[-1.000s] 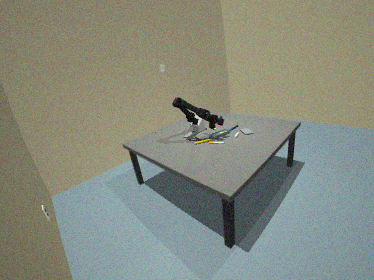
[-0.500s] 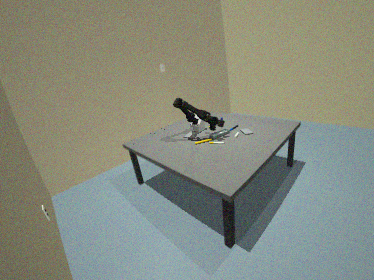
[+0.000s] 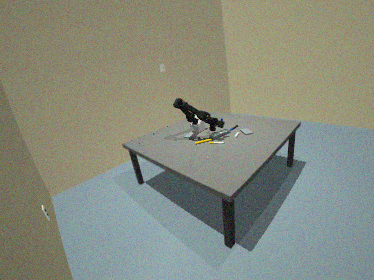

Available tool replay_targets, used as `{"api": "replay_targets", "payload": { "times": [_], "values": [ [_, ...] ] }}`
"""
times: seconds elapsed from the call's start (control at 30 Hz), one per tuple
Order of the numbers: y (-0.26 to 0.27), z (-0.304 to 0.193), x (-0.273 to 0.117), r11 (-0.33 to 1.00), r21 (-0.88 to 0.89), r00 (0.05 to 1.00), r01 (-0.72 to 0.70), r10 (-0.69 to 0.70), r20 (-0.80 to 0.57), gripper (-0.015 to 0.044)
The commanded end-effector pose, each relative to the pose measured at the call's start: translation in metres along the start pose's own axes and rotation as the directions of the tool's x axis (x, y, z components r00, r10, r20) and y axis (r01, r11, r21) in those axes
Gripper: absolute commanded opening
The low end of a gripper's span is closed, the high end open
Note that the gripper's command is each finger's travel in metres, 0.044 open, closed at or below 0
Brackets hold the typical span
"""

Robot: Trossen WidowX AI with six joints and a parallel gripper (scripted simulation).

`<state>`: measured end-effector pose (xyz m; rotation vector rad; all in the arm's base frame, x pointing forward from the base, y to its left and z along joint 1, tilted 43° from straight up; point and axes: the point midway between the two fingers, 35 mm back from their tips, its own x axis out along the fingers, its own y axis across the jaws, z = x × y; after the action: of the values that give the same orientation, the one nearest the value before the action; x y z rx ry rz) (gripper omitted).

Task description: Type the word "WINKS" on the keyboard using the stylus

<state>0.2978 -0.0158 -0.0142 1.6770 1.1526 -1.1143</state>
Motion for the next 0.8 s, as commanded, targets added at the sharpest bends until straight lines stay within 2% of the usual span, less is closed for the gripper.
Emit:
{"api": "replay_targets", "payload": {
  "times": [0.0, 0.77],
  "values": [
    [-0.0003, 0.0022, 0.0020, 1.000, -0.005, 1.000, 0.000, 0.000, -0.004, 0.0081],
    [-0.0004, 0.0117, 0.0073, 1.000, -0.005, 1.000, 0.000, 0.000, -0.003, 0.0081]
  ]
}}
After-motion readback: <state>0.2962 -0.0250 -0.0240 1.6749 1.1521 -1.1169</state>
